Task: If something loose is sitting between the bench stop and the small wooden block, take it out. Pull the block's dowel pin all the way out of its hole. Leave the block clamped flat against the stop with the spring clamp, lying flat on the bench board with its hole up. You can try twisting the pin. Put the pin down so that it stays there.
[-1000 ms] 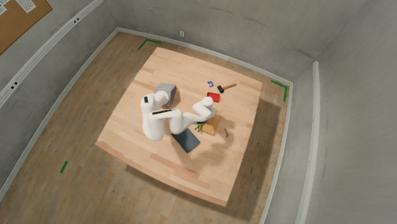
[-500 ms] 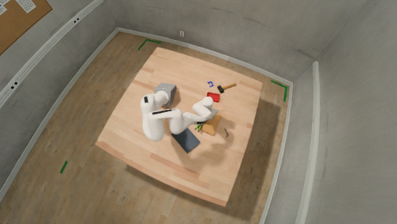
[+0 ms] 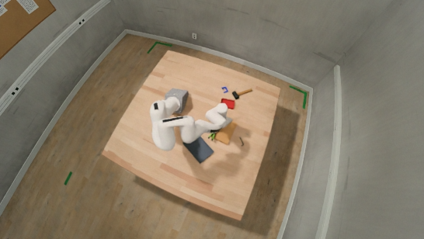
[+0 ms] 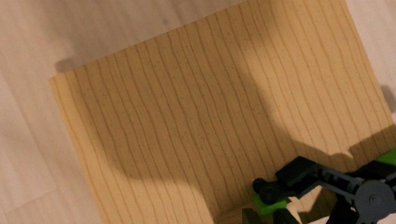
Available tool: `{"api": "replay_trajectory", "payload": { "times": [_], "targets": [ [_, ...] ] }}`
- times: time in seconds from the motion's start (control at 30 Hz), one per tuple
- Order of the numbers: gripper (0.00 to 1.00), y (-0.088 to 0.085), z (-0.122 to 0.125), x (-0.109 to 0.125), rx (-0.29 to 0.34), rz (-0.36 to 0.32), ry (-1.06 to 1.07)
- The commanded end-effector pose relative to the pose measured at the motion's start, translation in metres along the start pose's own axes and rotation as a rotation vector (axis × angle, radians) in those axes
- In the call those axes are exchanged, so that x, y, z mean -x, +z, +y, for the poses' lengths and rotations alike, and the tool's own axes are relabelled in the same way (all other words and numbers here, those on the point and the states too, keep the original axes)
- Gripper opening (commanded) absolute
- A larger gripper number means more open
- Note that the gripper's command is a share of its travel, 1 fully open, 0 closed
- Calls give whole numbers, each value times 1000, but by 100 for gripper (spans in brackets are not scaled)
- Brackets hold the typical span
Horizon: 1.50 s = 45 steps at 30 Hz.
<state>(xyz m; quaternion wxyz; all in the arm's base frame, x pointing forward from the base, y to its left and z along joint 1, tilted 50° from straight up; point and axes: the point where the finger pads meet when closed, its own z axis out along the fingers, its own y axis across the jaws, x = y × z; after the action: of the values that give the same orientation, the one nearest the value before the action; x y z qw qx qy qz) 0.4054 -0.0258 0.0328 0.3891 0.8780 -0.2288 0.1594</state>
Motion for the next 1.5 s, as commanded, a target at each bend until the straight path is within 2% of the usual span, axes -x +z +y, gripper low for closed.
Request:
{"api": "replay_trajectory", "payload": {
  "times": [0.0,0.63,1.47],
  "targets": [
    [0,-1,-1,-1,-3,4,79],
    [0,-2,-1,-1,-3,3,331],
    [0,-3,-1,-1,-3,4,2]
  ]
}}
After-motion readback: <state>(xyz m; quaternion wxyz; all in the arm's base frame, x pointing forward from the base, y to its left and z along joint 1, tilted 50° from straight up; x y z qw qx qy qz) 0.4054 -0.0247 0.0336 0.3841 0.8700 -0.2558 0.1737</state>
